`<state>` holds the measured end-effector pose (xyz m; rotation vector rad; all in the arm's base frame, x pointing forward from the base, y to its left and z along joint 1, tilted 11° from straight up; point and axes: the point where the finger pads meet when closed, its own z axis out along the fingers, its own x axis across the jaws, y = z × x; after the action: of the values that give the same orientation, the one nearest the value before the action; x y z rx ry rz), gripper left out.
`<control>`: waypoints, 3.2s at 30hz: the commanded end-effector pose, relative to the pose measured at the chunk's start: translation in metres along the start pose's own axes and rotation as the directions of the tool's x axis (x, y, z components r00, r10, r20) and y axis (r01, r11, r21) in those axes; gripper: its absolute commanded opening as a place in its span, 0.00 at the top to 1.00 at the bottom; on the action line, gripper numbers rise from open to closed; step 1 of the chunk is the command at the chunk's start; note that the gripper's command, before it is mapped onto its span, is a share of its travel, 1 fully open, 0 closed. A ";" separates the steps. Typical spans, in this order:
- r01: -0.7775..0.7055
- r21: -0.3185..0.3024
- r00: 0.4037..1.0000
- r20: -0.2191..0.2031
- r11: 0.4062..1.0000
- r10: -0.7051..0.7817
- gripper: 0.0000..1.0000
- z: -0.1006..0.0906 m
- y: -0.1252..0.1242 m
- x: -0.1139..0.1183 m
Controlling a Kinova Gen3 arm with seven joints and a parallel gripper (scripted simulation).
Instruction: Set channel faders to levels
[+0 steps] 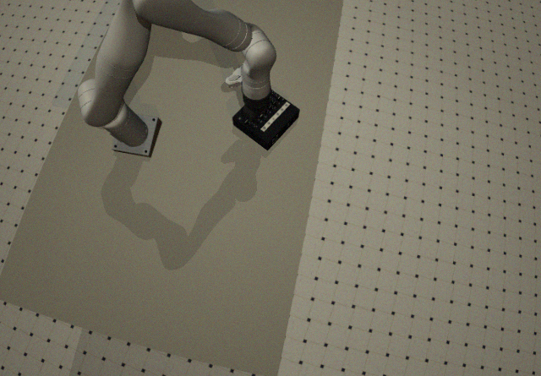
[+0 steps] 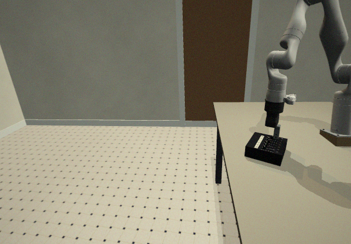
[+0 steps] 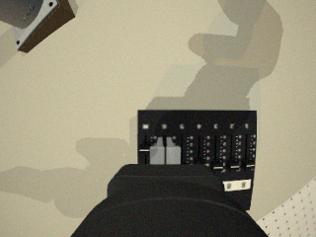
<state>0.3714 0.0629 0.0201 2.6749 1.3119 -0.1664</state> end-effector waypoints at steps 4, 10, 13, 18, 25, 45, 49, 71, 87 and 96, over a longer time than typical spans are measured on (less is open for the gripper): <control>-0.001 -0.003 1.000 -0.002 1.000 0.001 1.00 -0.001 0.002 0.000; -0.001 -0.003 1.000 -0.002 1.000 0.001 1.00 -0.001 0.002 0.000; -0.001 -0.003 1.000 -0.002 1.000 0.001 1.00 -0.001 0.003 0.000; -0.001 -0.003 1.000 -0.002 1.000 0.001 1.00 -0.001 0.003 0.000; -0.001 -0.003 1.000 -0.002 1.000 0.001 1.00 -0.001 0.003 0.000; -0.001 -0.003 1.000 -0.002 1.000 0.001 1.00 -0.001 -0.002 0.000; -0.001 -0.003 1.000 -0.002 1.000 0.001 1.00 -0.001 -0.003 0.000; -0.001 -0.003 1.000 -0.002 1.000 0.001 1.00 -0.037 -0.003 0.000; -0.001 -0.003 1.000 -0.002 1.000 0.001 1.00 -0.041 -0.003 0.000; -0.001 -0.003 1.000 -0.002 1.000 0.001 0.00 -0.045 -0.003 0.000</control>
<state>0.3688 0.0725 0.0607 2.6746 1.3098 -0.1703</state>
